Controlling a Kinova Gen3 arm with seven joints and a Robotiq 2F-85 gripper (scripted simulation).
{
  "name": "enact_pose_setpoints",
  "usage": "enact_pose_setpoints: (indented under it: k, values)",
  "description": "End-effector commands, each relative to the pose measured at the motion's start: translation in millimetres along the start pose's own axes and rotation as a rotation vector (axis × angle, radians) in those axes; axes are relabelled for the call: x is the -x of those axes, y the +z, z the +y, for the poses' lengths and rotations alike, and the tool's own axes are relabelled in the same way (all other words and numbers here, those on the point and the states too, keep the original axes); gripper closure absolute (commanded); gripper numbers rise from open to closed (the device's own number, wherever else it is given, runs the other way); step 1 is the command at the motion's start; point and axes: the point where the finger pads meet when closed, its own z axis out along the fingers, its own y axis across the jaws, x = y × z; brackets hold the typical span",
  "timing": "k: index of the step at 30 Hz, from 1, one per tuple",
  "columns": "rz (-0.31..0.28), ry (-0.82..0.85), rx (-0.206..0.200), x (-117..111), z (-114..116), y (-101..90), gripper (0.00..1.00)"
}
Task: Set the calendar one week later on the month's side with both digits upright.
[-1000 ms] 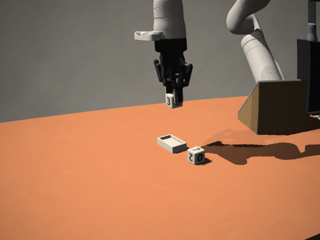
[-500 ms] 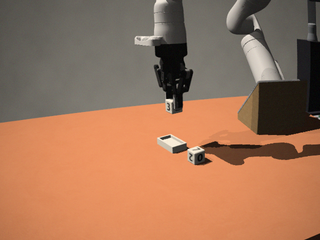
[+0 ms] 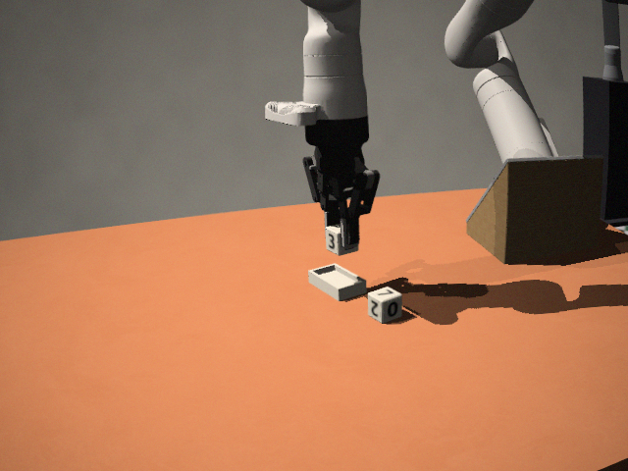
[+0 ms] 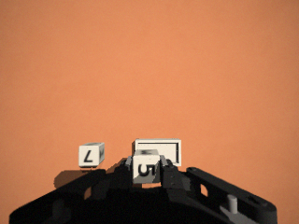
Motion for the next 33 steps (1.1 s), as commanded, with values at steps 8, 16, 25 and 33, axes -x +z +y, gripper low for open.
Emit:
enact_pose_setpoints:
  k: [8, 16, 25, 33]
  values:
    - [-0.007, 0.004, 0.005, 1.1, 2.5, 12.0, 0.74]
    - [-0.007, 0.004, 0.005, 1.1, 2.5, 12.4, 0.74]
    - [-0.007, 0.004, 0.005, 1.1, 2.5, 12.4, 0.74]
    - [-0.007, 0.004, 0.005, 1.1, 2.5, 12.4, 0.74]
